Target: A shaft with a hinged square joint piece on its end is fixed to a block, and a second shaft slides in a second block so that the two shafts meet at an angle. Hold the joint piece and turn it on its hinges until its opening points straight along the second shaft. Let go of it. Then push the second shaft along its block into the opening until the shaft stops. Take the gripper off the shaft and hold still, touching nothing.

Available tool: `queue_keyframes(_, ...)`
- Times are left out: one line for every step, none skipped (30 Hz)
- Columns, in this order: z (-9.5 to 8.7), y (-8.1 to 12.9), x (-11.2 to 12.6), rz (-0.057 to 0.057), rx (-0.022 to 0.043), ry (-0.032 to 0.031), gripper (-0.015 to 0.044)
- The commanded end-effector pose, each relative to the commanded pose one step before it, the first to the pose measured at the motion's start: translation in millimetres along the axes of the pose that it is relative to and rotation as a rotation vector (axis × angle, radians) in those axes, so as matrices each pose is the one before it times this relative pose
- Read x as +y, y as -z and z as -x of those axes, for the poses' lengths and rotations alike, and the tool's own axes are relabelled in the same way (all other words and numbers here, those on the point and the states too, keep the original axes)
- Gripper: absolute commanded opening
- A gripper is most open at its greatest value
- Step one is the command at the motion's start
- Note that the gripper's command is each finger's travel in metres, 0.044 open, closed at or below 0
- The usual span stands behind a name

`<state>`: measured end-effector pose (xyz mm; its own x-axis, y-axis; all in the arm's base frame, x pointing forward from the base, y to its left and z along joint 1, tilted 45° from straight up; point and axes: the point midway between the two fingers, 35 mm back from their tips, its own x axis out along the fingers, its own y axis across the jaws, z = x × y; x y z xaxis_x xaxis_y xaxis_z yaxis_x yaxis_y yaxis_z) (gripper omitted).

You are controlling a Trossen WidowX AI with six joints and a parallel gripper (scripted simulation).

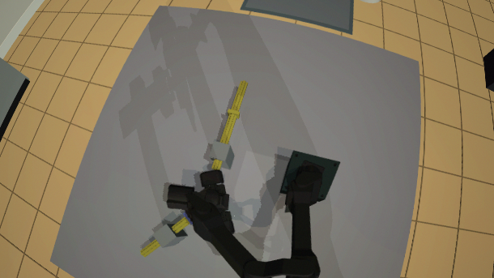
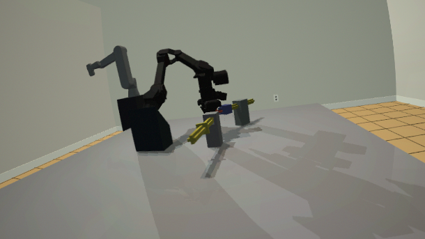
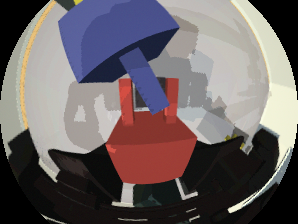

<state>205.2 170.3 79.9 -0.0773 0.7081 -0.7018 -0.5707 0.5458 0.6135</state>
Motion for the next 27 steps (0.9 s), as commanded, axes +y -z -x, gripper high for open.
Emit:
queue_keyframes(0.02, -0.20, -4.15, 0.0867, 0.00076, -0.00061, 0.0000)
queue_keyframes(-0.01, 0.01, -0.86, 0.0177, 0.00014, -0.00011, 0.0000)
queue_keyframes(-0.01, 0.01, -0.86, 0.0178, 0.00012, -0.00011, 0.0000)
queue_keyframes(-0.01, 0.01, -0.86, 0.0179, 0.00010, -0.00011, 0.0000)
queue_keyframes(-0.01, 0.01, -0.87, 0.0179, 0.00009, -0.00010, 0.0000)
queue_keyframes(-0.01, 0.01, -0.86, 0.0179, 0.00009, -0.00011, 0.0000)
queue_keyframes(-0.01, 0.01, -0.86, 0.0179, 0.00008, -0.00010, 0.0000)
queue_keyframes(-0.01, 0.01, -0.87, 0.0180, 0.00008, -0.00010, 0.0000)
queue_keyframes(-0.01, 0.01, -0.86, 0.0179, 0.00008, -0.00011, 0.0000)
queue_keyframes(-0.01, 0.01, -0.86, 0.0179, 0.00008, -0.00010, 0.0000)
queue_keyframes(-0.01, 0.01, -0.86, 0.0179, 0.00007, -0.00010, 0.0000)
queue_keyframes(-0.01, 0.01, -0.86, 0.0180, 0.00006, -0.00010, 0.0000)
queue_keyframes(-0.01, 0.01, -0.86, 0.0180, 0.00006, -0.00010, 0.0000)
queue_keyframes(-0.01, 0.01, -0.85, 0.0179, 0.00006, -0.00010, 0.0000)
queue_keyframes(-0.01, 0.01, -0.85, 0.0178, 0.00005, -0.00009, 0.0000)
queue_keyframes(-0.01, 0.01, -0.85, 0.0178, 0.00004, -0.00008, 0.0000)
queue_keyframes(-0.01, 0.01, -0.85, 0.0178, 0.00003, -0.00009, 0.0000)
queue_keyframes(-0.01, 0.01, -0.85, 0.0178, 0.00003, -0.00009, 0.0000)
queue_keyframes(-0.01, 0.01, -0.85, 0.0177, 0.00002, -0.00008, 0.0000)
queue_keyframes(-0.01, 0.01, -0.85, 0.0178, 0.00001, -0.00008, 0.0000)
queue_keyframes(0.00, 0.01, -0.85, 0.0179, 0.00001, -0.00008, 0.0000)
queue_keyframes(0.00, 0.00, -0.86, 0.0180, 0.00000, -0.00007, 0.0000)
queue_keyframes(0.00, 0.00, -0.85, 0.0179, 0.00000, -0.00007, 0.0000)
queue_keyframes(0.00, 0.00, -0.85, 0.0178, 0.00001, -0.00007, 0.0000)
queue_keyframes(0.00, 0.00, -0.85, 0.0178, 0.00002, -0.00007, 0.0000)
queue_keyframes(0.00, 0.00, -0.85, 0.0178, 0.00003, -0.00008, 0.0000)
queue_keyframes(0.01, 0.00, -0.84, 0.0177, 0.00004, -0.00009, 0.0000)
